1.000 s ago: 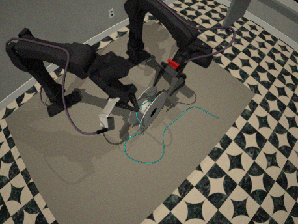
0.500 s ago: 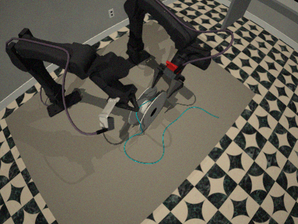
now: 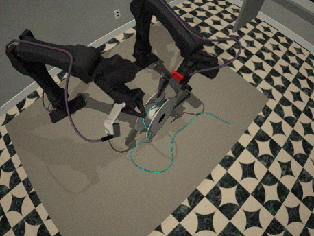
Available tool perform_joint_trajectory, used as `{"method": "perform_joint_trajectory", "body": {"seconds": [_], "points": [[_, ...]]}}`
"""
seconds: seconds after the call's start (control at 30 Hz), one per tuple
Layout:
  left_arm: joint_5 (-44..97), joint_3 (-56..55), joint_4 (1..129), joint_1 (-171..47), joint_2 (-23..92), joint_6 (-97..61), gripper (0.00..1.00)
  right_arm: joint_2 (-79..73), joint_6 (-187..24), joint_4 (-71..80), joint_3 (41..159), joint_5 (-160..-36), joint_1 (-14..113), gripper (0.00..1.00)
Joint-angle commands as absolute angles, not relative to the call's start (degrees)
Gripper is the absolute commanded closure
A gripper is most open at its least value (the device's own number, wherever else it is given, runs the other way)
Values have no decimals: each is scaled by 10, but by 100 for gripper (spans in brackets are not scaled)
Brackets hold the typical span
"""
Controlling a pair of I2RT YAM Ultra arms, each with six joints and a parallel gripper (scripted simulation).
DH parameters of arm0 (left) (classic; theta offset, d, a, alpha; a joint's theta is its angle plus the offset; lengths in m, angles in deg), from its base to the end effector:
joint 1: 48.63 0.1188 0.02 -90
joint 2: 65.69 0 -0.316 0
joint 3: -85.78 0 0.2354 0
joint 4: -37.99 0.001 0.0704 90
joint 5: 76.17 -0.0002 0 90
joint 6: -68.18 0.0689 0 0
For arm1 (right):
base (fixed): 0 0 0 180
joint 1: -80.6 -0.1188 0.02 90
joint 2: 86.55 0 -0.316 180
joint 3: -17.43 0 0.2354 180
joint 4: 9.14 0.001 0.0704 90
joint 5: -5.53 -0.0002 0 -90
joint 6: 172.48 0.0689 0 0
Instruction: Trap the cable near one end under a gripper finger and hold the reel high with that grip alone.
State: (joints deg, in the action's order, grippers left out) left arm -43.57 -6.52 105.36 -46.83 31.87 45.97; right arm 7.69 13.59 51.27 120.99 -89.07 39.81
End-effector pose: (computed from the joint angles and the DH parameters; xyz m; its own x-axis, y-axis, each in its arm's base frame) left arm 0.3295 -0.0467 0.3078 -0.1435 0.4945 -0.8572 0.9718 0.2343 -0.0275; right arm 0.2777 0.2336 0.3637 -0.5473 0.8369 0.0044 0.6507 0.4222 0.6312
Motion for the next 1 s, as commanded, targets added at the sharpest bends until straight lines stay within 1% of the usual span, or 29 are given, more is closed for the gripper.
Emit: {"method": "perform_joint_trajectory", "body": {"seconds": [0.0, 0.3, 0.97], "points": [[-436, -56, 1009, -483, 322, 430, 25, 73, 129, 519, 1226, -898, 395, 100], [-427, -44, 952, -509, 325, 387, 25, 80, 130, 515, 1226, -899, 389, 100], [-425, -25, 915, -523, 299, 359, 25, 75, 129, 509, 1201, -898, 405, 100]]}}
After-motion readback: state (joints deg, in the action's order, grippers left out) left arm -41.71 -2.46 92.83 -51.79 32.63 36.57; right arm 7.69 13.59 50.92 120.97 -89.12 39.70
